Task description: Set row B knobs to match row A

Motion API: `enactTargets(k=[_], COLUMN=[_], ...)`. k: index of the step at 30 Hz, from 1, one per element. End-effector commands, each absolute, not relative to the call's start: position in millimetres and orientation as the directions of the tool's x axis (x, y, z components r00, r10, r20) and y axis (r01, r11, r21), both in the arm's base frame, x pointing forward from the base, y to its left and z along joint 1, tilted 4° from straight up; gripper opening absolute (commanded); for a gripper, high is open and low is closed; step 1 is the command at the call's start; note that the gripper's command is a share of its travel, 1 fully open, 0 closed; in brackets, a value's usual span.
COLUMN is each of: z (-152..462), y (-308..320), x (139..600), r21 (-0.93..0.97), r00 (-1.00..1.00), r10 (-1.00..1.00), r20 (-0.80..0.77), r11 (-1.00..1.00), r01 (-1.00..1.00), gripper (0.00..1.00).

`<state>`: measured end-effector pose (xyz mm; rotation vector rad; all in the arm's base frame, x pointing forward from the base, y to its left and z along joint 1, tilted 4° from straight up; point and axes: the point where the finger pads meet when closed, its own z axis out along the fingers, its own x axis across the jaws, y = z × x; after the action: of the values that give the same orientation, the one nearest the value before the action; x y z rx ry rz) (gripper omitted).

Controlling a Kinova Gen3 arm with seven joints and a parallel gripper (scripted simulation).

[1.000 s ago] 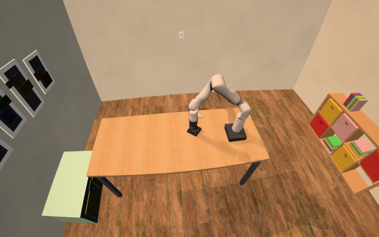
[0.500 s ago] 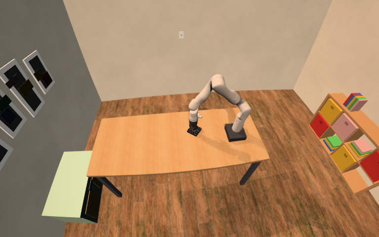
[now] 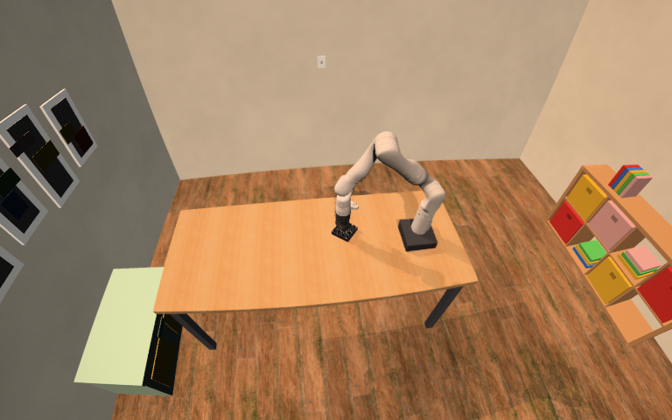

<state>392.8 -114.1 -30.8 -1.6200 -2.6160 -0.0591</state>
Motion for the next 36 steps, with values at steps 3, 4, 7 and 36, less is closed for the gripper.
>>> enactTargets(k=[3,4,7,36], z=[-30,-30,-30,8], y=[-114,-114,-114,-117], x=[393,393,393,395], r21=[0.000,0.000,0.000,0.000], r00=[-0.444,-0.444,-0.444,-0.444], r10=[0.893,0.893,0.893,0.893], r20=[0.073,0.073,0.073,0.073], r11=[0.446,0.446,0.446,0.446], r01=[0.895,0.895,0.895,0.895], gripper=[0.46,0.46,0.46,0.46])
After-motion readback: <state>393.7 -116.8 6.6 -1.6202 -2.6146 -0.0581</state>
